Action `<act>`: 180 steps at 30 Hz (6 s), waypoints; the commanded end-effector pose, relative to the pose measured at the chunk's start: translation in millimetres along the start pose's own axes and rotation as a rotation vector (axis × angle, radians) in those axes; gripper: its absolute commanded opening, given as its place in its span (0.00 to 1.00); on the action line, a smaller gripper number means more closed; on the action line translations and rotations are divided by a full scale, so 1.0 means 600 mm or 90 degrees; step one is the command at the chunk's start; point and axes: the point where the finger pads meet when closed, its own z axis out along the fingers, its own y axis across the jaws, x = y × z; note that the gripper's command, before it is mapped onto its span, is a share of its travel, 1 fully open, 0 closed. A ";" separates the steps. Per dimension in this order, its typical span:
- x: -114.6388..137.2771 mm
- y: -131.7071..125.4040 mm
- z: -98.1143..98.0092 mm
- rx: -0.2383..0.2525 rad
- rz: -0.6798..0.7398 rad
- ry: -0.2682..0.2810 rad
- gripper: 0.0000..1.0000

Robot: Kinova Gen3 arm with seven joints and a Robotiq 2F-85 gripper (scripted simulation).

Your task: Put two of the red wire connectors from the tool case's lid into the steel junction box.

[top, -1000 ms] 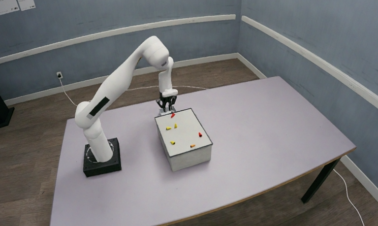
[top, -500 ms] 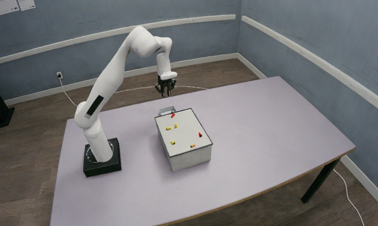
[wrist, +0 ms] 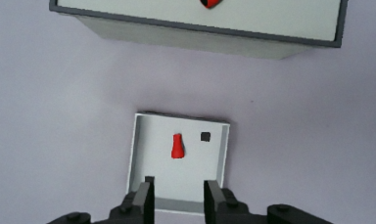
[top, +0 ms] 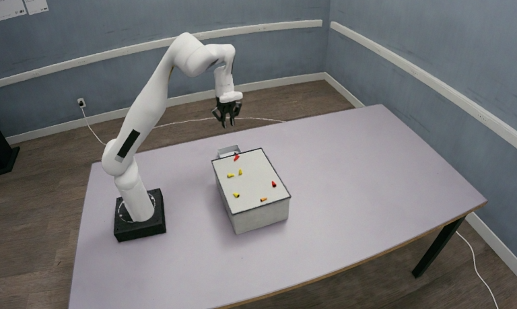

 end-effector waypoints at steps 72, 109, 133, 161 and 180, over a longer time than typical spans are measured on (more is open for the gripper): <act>0.222 0.056 0.087 0.001 0.665 -0.001 0.37; 0.222 0.055 0.087 0.001 0.665 -0.001 0.37; 0.222 0.055 0.116 0.001 0.665 -0.001 0.37; 0.222 0.055 0.116 0.001 0.665 -0.001 0.19; 0.222 0.055 0.116 0.001 0.665 -0.001 0.19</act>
